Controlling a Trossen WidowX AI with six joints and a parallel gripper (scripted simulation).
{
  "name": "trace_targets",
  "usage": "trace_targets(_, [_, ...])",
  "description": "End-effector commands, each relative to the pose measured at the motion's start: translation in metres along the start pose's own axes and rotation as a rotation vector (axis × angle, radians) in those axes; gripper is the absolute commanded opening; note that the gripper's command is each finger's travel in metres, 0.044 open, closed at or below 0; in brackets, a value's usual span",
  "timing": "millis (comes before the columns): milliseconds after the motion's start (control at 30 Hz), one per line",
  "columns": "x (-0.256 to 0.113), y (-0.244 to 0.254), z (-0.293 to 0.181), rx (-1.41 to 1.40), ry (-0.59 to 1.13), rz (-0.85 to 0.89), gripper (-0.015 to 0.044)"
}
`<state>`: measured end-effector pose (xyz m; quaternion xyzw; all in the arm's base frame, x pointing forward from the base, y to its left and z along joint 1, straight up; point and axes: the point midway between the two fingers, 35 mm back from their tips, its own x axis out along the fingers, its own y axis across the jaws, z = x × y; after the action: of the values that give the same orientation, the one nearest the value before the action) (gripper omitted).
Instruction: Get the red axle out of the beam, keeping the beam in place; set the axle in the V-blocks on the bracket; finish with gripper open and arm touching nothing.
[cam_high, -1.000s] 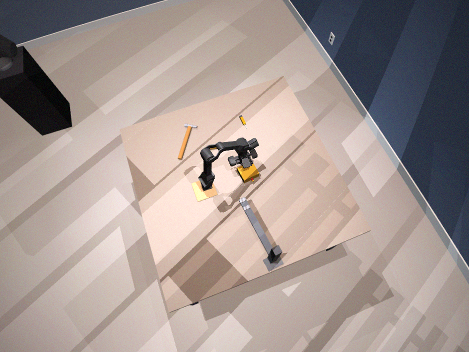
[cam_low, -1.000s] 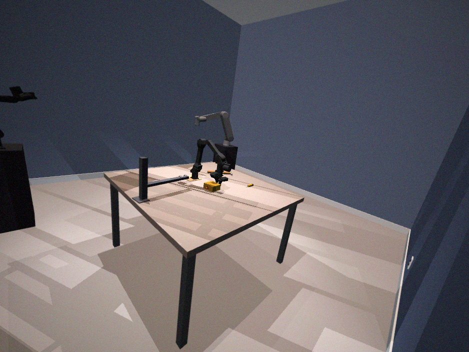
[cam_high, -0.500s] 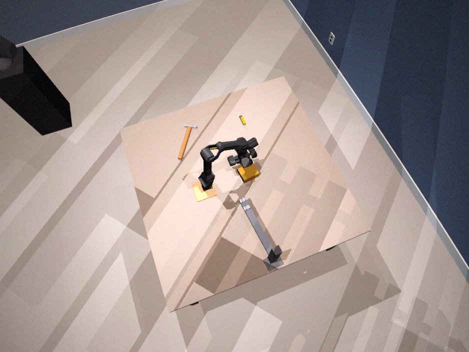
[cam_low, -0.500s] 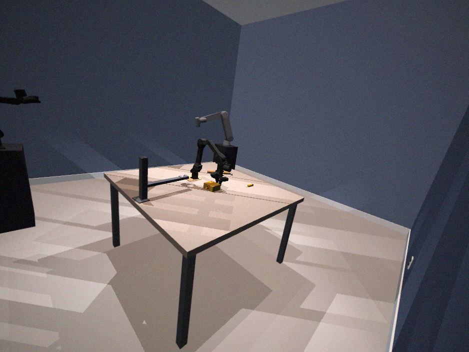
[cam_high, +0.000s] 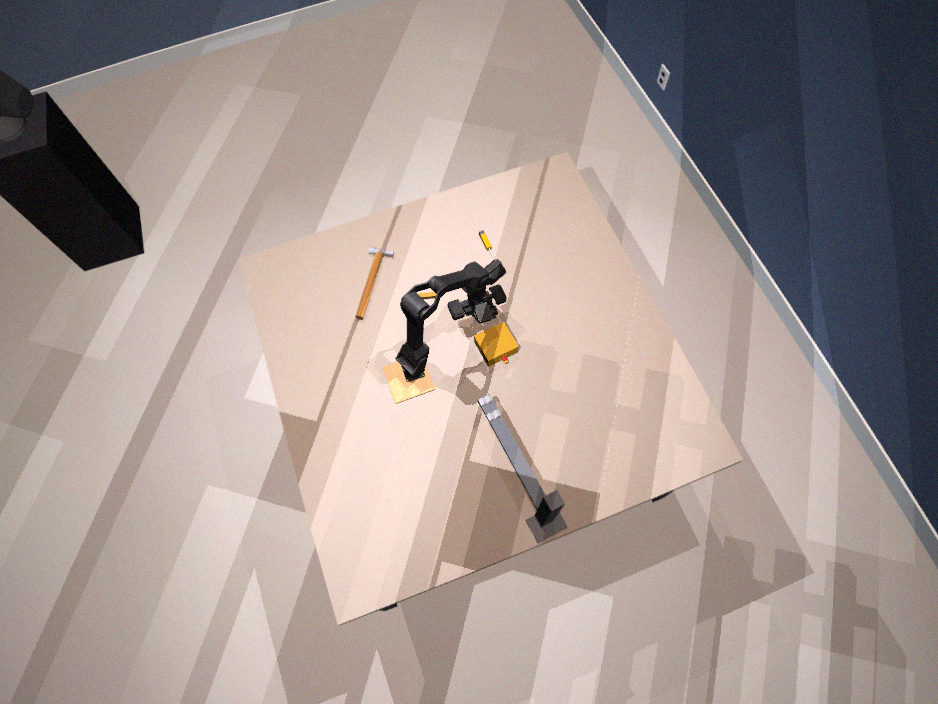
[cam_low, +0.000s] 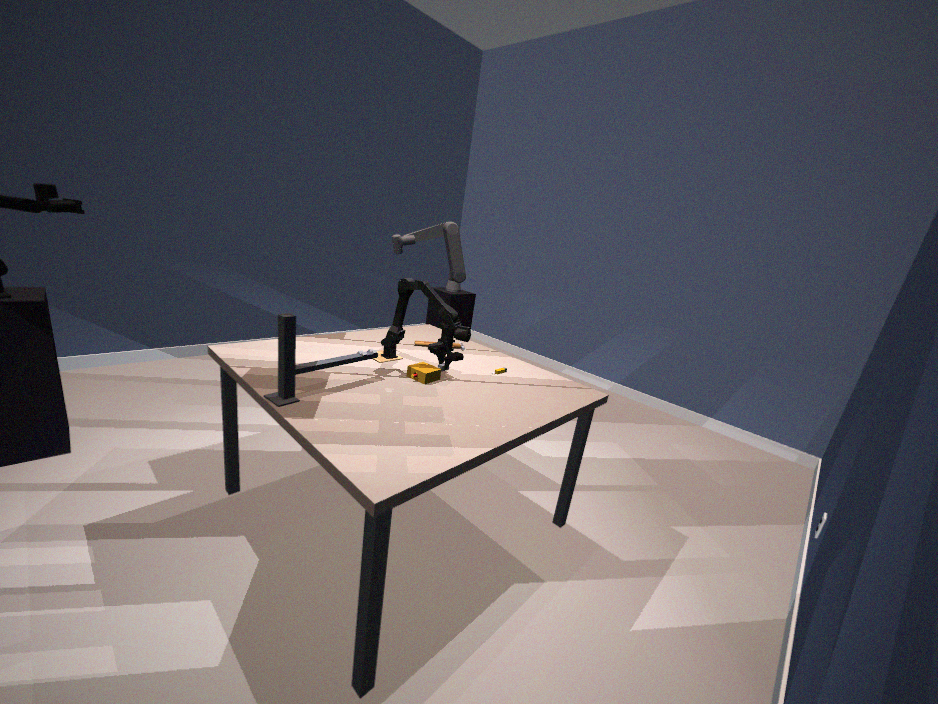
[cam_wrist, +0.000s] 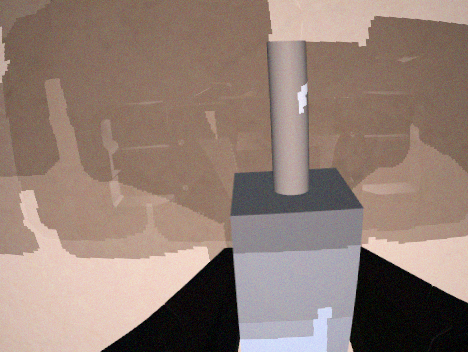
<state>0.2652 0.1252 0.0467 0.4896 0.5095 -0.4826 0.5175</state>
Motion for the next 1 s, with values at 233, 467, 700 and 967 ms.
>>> trace_targets(233, [-0.014, 0.002, -0.003, 0.009, 0.006, 0.002, 0.0000])
trace_targets(467, [-0.025, 0.003, -0.002, 0.009, 0.006, 0.002, 0.0000])
trace_targets(700, [-0.036, 0.003, -0.002, 0.009, 0.006, 0.002, 0.0000])
trace_targets(967, [-0.049, 0.003, -0.002, 0.009, 0.006, 0.002, 0.0000])
